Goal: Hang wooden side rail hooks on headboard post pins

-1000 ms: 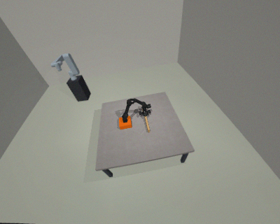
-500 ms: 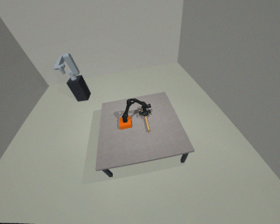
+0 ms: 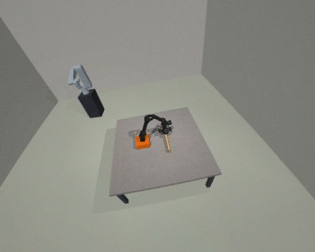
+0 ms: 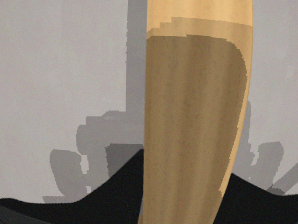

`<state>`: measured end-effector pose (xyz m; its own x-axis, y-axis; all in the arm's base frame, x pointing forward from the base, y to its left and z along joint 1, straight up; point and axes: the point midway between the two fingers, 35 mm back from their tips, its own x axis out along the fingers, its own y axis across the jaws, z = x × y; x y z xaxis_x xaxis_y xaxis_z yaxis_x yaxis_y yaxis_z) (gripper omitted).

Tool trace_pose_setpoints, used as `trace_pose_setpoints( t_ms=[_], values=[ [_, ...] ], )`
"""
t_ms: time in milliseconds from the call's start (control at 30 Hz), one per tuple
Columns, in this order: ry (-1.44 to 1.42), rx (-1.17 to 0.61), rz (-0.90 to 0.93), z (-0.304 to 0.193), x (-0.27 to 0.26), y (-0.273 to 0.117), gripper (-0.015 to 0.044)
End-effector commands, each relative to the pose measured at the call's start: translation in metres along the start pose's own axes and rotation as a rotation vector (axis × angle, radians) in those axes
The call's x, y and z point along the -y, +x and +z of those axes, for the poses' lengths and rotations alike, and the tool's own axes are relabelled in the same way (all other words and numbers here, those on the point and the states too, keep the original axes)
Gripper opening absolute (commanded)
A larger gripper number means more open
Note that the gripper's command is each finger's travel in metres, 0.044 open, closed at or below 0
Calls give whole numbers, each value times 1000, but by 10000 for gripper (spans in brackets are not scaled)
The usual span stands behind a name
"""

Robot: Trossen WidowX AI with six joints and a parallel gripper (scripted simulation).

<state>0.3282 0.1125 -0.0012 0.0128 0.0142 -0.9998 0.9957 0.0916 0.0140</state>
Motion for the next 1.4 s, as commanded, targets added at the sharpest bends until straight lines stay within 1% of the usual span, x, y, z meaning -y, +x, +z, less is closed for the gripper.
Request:
trace_pose_setpoints(
  t_ms=[0, 1367],
  values=[
    [7, -2, 15, 0, -3, -6, 0],
    [7, -2, 15, -2, -4, -10, 0]
  ],
)
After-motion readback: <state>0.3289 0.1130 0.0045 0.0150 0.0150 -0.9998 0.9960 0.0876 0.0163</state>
